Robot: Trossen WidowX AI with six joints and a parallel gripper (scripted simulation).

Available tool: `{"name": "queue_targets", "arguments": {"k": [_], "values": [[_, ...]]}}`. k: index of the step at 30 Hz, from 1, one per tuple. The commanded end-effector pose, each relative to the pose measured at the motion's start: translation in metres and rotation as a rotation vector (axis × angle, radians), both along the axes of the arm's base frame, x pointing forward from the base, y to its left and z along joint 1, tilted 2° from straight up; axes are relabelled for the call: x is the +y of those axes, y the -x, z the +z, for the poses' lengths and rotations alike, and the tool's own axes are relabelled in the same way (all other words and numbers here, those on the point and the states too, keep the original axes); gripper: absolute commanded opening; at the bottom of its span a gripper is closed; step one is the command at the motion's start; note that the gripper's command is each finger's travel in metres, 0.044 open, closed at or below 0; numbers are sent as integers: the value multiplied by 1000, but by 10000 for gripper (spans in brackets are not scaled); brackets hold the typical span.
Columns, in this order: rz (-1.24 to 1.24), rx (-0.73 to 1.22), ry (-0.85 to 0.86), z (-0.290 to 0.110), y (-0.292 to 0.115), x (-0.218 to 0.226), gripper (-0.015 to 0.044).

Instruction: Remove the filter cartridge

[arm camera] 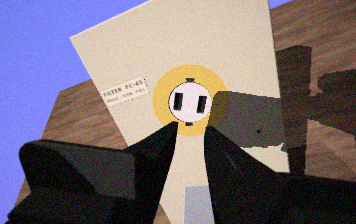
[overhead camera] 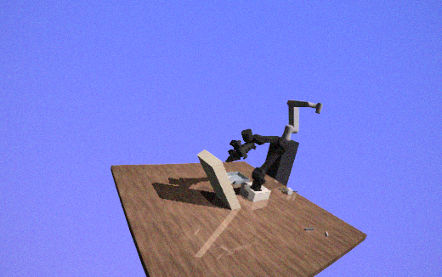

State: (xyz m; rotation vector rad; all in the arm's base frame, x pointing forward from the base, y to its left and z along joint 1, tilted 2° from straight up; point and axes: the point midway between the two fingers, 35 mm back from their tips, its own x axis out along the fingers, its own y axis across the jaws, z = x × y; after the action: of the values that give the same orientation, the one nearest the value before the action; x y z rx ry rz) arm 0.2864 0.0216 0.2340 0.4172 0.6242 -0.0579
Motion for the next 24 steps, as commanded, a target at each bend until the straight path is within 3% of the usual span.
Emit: {"name": "queue_targets", "arguments": {"k": [1, 24], "values": [[3, 3, -7, -3, -3, 2, 95], [3, 0, -8, -24, -34, 5, 95]]}}
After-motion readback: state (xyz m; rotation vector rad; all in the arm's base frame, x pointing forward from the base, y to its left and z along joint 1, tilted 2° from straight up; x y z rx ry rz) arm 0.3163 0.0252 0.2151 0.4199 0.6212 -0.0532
